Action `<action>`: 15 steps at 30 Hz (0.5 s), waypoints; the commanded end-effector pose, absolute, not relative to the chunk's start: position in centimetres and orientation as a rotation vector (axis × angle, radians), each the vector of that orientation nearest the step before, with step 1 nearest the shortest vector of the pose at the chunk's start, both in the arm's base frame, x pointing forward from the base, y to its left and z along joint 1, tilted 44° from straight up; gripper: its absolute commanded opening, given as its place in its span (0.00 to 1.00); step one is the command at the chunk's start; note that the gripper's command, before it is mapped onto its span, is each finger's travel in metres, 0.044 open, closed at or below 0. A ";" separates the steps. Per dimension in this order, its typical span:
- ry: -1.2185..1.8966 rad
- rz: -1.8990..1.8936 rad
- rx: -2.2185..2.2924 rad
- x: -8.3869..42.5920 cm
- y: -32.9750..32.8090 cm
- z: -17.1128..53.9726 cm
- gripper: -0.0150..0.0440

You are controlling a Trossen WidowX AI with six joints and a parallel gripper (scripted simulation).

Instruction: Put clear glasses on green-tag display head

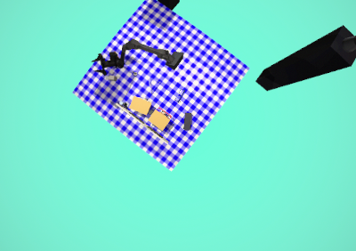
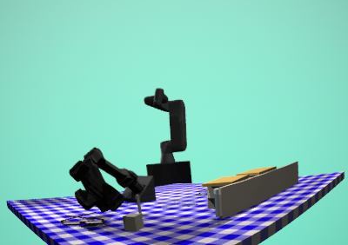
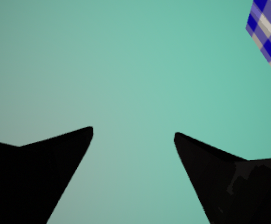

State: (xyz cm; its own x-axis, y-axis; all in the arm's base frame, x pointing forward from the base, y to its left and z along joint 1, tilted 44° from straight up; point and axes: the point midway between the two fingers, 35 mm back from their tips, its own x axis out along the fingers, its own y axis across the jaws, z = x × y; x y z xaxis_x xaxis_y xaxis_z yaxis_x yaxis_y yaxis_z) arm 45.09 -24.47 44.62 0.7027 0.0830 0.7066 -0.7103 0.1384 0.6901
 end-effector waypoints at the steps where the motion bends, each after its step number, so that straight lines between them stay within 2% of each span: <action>1: -0.587 0.624 1.318 45.1 -24.5 44.6 0.98; 8: -0.587 0.624 1.318 45.1 -24.5 44.6 1.00; 15: -0.566 0.402 1.360 49.2 -23.1 42.2 0.69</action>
